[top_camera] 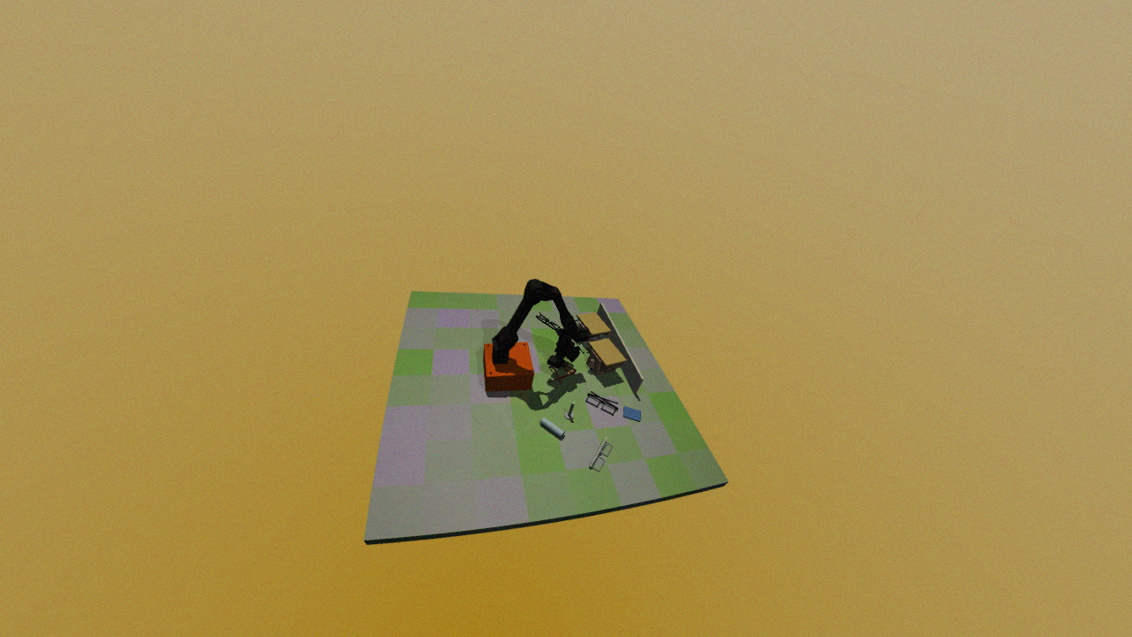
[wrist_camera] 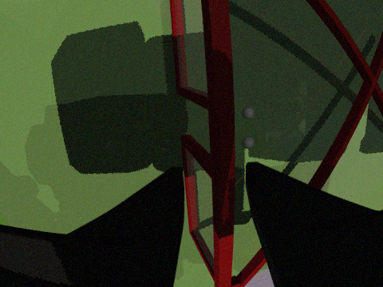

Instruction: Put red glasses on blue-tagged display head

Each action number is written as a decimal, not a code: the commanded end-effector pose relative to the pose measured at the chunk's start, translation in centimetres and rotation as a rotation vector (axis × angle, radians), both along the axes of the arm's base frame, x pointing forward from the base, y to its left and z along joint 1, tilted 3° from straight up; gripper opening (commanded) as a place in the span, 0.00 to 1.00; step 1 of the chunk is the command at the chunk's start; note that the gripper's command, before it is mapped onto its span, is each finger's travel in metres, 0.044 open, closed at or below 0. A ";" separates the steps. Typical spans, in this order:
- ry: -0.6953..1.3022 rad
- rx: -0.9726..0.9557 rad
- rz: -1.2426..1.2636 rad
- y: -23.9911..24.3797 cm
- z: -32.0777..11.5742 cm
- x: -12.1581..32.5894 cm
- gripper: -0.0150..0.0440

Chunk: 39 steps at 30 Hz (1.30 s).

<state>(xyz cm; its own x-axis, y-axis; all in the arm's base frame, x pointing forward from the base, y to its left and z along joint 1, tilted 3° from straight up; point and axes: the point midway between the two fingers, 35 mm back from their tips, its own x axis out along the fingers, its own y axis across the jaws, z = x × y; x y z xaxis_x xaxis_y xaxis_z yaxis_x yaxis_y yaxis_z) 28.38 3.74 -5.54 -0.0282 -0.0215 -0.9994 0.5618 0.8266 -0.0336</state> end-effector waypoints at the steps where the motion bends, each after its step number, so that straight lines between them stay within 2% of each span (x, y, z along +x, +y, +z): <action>1: 0.001 0.003 -0.001 -0.2 -0.1 -0.3 0.46; 3: 0.001 0.003 -0.001 -0.3 -0.1 -0.3 0.46; 21: 0.000 0.000 -0.003 -0.1 0.0 -0.1 0.25; 26: 0.000 0.000 -0.003 -0.1 0.1 -0.1 0.25; 39: 0.000 0.003 -0.002 0.0 7.8 0.3 0.25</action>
<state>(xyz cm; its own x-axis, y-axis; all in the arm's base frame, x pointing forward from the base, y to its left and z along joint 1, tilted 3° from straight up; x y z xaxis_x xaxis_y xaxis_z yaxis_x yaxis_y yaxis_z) 28.43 3.65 -0.21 -0.0406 -0.0231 -0.9989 0.5627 0.8256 -0.0419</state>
